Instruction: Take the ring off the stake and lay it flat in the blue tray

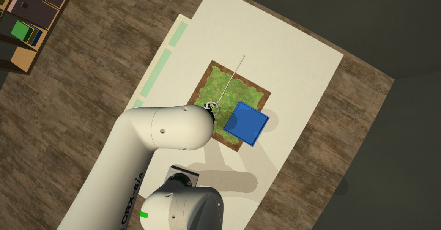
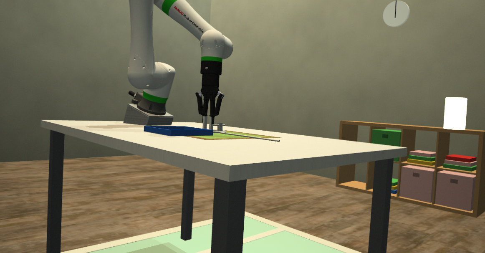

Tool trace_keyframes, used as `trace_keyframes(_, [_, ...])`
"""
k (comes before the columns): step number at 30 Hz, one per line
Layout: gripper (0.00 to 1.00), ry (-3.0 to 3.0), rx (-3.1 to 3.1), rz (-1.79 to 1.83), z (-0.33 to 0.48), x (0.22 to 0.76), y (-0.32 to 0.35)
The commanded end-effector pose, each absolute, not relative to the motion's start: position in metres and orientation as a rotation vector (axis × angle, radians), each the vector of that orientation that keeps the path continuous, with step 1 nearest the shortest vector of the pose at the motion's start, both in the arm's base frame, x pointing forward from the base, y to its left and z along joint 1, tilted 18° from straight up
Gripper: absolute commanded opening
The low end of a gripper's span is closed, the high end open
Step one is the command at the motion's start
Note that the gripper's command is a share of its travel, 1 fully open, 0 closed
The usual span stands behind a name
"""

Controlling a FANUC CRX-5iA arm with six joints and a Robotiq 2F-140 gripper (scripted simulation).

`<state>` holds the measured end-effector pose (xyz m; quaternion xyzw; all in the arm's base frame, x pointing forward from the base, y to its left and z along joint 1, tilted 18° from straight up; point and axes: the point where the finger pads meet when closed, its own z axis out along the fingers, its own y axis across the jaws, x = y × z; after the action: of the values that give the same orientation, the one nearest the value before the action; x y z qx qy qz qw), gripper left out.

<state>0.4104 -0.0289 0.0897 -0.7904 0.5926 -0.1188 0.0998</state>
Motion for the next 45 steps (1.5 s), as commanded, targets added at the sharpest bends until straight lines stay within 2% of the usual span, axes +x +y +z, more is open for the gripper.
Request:
trace_keyframes(1, [0.24, 1.752, -2.336, -0.353, 0.0904, 0.4108, -0.0289])
trace_keyframes(8, [0.24, 1.752, -2.336, -0.353, 0.0904, 0.4108, -0.0289])
trace_keyframes(9, [0.10, 1.752, -2.336, -0.353, 0.0904, 0.4108, -0.0289])
trace_keyframes(45, [0.10, 1.752, -2.336, -0.353, 0.0904, 0.4108, -0.0289])
